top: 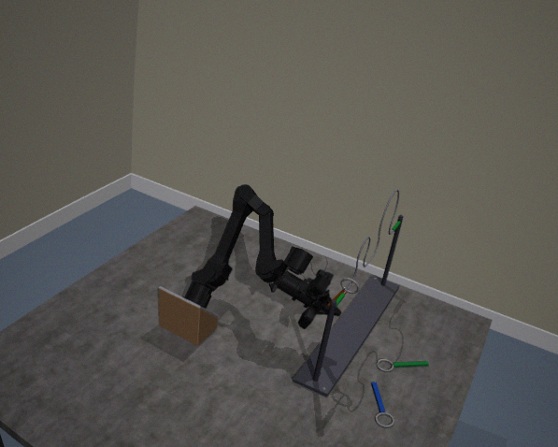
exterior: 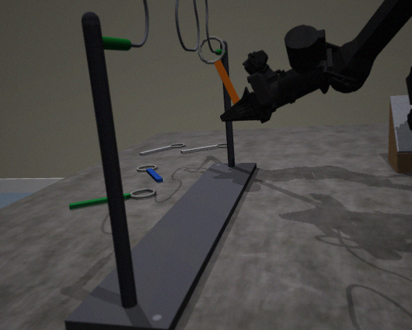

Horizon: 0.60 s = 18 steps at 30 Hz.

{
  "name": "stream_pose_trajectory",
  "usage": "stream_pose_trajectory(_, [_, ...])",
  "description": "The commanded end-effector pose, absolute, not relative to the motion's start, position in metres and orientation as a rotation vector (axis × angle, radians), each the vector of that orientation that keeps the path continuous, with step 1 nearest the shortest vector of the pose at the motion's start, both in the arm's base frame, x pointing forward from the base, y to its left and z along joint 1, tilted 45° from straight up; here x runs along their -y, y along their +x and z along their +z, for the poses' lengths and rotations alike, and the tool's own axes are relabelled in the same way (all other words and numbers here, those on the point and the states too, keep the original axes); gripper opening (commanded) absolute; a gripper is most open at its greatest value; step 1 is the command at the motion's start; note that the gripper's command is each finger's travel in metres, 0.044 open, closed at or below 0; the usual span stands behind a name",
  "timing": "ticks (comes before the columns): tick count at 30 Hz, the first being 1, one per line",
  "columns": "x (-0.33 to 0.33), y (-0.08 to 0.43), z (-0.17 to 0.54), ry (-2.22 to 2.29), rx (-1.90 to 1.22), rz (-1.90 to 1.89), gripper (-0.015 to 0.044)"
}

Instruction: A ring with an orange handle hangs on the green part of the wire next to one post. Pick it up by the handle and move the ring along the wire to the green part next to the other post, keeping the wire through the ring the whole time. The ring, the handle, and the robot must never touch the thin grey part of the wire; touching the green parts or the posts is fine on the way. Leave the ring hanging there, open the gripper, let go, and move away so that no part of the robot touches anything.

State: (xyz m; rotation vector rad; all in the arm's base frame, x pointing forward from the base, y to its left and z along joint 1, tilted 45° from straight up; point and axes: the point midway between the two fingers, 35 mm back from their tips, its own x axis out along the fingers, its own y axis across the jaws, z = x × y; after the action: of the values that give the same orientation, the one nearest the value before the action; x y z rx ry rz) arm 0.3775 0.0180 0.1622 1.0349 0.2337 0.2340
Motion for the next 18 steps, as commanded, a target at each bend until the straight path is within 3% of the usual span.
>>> stream_pose_trajectory(1, [-0.011, 0.375, 0.149, 0.972, -0.254, 0.216, -0.015])
stream_pose_trajectory(18, [0.013, 0.373, 0.122, 0.823, -0.281, 0.182, -0.015])
